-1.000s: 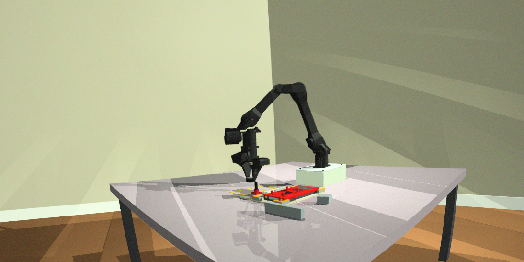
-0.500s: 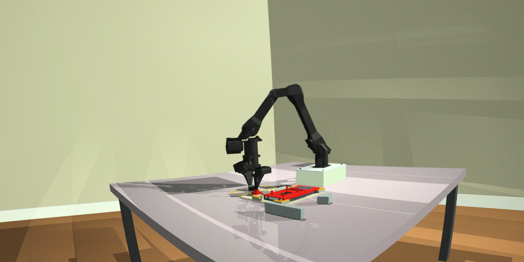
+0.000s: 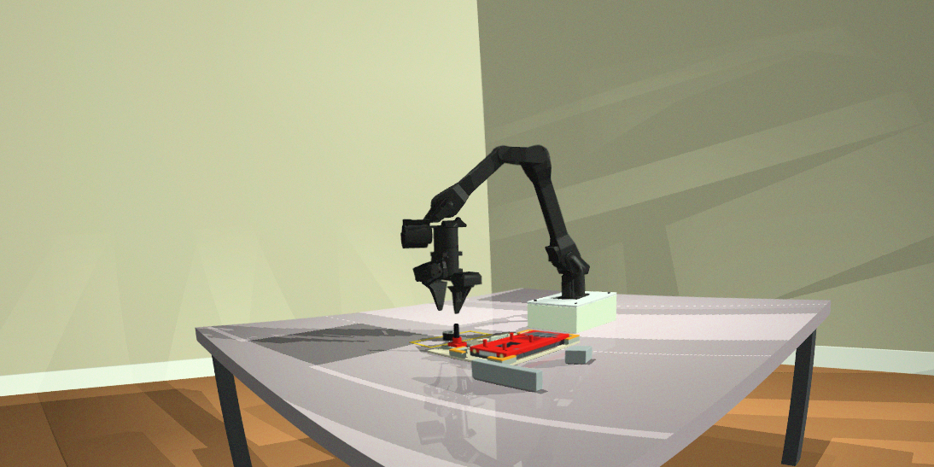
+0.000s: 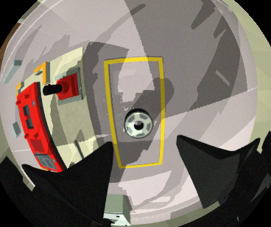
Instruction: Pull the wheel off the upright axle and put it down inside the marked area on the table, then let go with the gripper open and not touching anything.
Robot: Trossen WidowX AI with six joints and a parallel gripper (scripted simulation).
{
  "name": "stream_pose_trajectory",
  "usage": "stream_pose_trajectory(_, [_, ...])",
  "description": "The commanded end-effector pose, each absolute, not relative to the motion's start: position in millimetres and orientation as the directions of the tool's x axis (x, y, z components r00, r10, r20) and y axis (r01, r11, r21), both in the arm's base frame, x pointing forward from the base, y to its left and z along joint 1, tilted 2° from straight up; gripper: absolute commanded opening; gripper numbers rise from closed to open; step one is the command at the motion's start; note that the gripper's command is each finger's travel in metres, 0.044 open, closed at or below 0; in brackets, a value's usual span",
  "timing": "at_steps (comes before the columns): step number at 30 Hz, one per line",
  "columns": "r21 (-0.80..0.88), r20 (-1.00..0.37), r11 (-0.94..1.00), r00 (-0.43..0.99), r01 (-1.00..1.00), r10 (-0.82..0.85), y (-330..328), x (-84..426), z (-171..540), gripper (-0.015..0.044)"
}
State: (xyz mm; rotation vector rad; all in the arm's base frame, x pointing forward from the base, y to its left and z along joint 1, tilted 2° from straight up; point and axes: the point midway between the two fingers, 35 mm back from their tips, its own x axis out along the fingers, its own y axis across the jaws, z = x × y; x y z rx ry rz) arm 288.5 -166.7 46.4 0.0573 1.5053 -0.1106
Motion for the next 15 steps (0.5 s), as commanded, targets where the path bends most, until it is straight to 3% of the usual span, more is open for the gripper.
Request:
stream_pose_trajectory(1, [-0.028,-0.998,0.994,0.057,0.108,-0.035,-163.7,283.2,48.0,0.0353])
stream_pose_trajectory(5, [-0.024,-0.998,0.994,0.052,0.107,-0.03,-146.3,252.9,69.0,0.044])
stream_pose_trajectory(10, [-0.019,-0.999,0.994,0.047,0.105,-0.024,-123.3,213.1,87.6,0.044])
stream_pose_trajectory(15, [-0.019,-0.999,0.994,0.046,0.104,-0.024,-120.2,207.7,89.4,0.044])
